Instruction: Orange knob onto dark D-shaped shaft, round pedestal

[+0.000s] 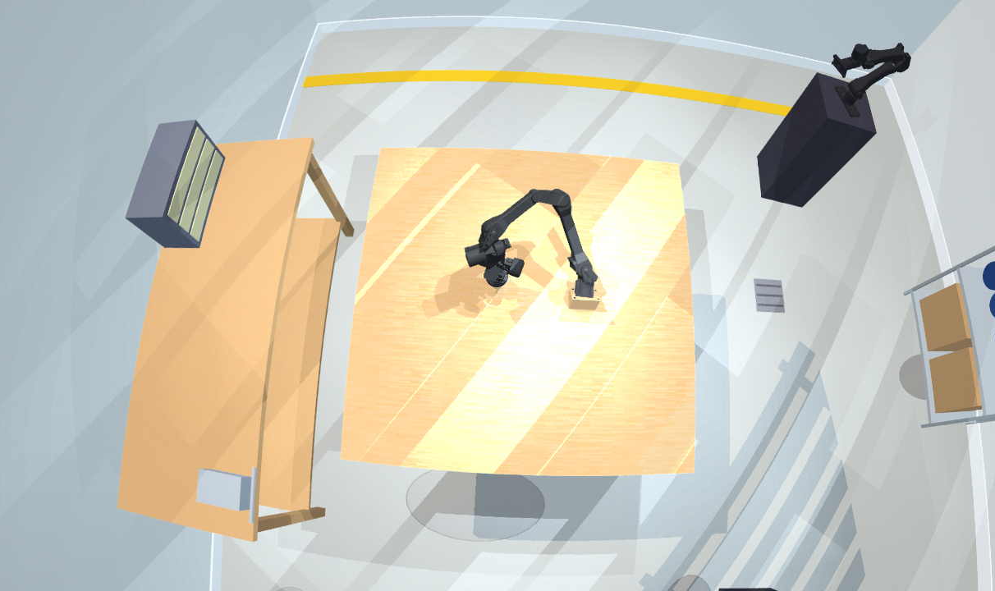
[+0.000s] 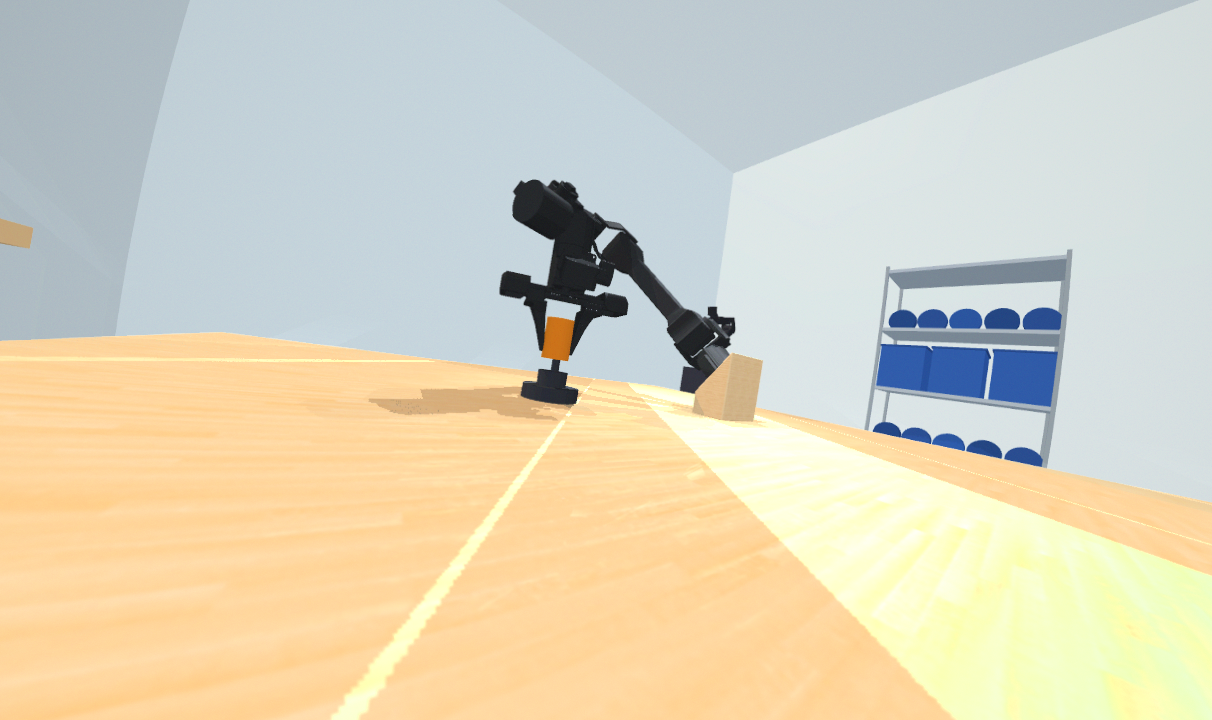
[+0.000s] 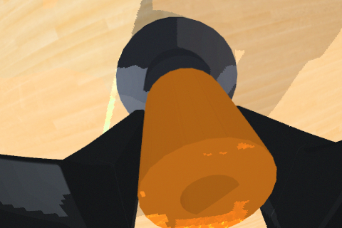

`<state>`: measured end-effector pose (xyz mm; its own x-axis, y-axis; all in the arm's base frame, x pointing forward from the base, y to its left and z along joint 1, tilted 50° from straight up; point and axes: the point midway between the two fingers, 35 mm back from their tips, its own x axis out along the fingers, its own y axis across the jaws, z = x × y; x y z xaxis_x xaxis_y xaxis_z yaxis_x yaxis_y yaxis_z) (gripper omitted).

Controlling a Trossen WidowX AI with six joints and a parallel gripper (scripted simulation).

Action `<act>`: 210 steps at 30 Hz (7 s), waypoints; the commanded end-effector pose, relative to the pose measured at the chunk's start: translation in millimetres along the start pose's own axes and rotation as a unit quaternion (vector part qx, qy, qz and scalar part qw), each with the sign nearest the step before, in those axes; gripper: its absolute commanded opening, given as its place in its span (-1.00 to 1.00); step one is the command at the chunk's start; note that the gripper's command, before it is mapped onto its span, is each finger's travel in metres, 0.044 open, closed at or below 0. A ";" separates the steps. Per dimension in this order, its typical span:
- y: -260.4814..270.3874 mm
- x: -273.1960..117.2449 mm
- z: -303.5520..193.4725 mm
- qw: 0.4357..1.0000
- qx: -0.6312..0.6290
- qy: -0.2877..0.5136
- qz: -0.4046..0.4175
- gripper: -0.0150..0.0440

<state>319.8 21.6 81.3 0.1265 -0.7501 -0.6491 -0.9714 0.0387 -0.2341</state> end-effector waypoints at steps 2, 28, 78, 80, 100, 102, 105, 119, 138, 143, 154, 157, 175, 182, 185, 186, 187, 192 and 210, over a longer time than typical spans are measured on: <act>-0.5 -3.2 0.2 1.000 0.000 0.000 -0.001 -0.49; -0.8 0.5 0.1 0.995 -0.105 0.000 -0.001 -0.49; -1.4 -2.3 1.2 0.991 -0.131 0.000 -0.001 -0.49; -0.9 -1.5 1.0 0.991 -0.131 0.000 -0.001 -0.49; -0.2 1.6 0.8 0.992 -0.128 0.000 -0.001 -0.49; -0.2 2.0 0.8 0.993 -0.121 0.000 -0.001 -0.49; -0.2 2.0 0.8 0.993 -0.121 0.000 -0.001 -0.49; -0.2 2.2 0.8 0.993 -0.116 0.000 -0.001 -0.49; -1.6 -2.7 1.8 0.988 -0.156 0.000 -0.001 -0.49; -1.3 -1.9 0.7 0.988 -0.156 0.000 -0.001 -0.49; -0.5 4.5 0.4 0.988 -0.156 0.000 -0.001 -0.49; 0.1 8.8 0.4 0.988 -0.155 0.001 -0.001 -0.49; -0.3 16.1 -0.2 0.988 -0.153 0.001 0.000 -0.22; -0.3 16.1 -0.2 0.988 -0.153 0.001 0.000 0.40; -0.3 16.1 -0.2 0.988 -0.153 0.001 0.000 0.67; -0.3 16.1 -0.2 0.988 -0.153 0.001 0.000 0.75; -0.3 16.1 -0.2 0.988 -0.153 0.001 0.000 0.84; -0.3 16.1 -0.2 0.988 -0.153 0.001 0.000 1.00; -2.7 -79.5 3.1 0.984 -0.175 0.003 -0.004 1.00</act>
<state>312.9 83.4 132.4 0.1438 -0.7513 -0.6441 -0.9788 -0.2040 0.0195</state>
